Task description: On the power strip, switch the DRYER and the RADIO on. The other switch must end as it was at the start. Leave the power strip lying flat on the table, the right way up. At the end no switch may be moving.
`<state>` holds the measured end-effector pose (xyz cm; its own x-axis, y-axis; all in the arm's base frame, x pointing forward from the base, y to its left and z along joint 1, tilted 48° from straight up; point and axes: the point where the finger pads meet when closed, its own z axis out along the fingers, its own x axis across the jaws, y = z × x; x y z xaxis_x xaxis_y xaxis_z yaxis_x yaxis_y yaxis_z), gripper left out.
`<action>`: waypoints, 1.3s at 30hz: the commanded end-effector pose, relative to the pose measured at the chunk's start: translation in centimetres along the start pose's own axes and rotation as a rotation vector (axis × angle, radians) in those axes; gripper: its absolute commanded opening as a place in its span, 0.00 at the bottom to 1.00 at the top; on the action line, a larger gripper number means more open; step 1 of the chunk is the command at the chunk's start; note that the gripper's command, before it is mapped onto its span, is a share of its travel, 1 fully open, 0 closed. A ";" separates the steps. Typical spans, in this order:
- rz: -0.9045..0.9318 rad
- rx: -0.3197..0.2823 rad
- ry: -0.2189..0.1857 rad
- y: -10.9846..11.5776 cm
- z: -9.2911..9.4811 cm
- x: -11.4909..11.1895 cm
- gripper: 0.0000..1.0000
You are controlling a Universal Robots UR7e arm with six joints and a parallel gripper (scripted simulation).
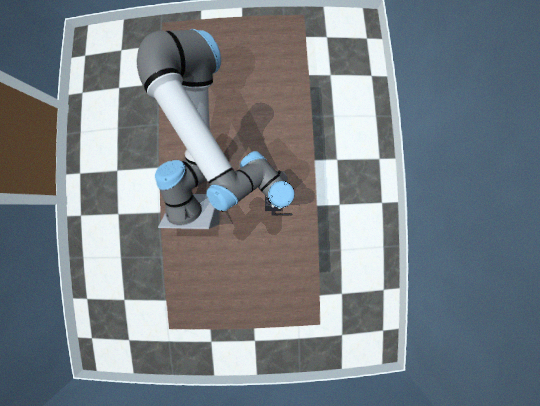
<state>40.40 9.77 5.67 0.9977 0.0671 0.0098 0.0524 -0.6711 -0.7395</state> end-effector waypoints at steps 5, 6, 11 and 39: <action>0.000 0.000 0.001 0.0 -0.1 0.0 0.00; 0.000 0.000 0.001 0.0 -0.1 0.0 1.00; 0.000 0.000 0.001 0.0 -0.2 0.0 1.00; 0.000 0.000 0.001 0.0 -10.0 0.0 1.00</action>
<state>40.87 2.92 11.88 0.9978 0.0656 0.0113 0.0526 -0.6725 -0.7382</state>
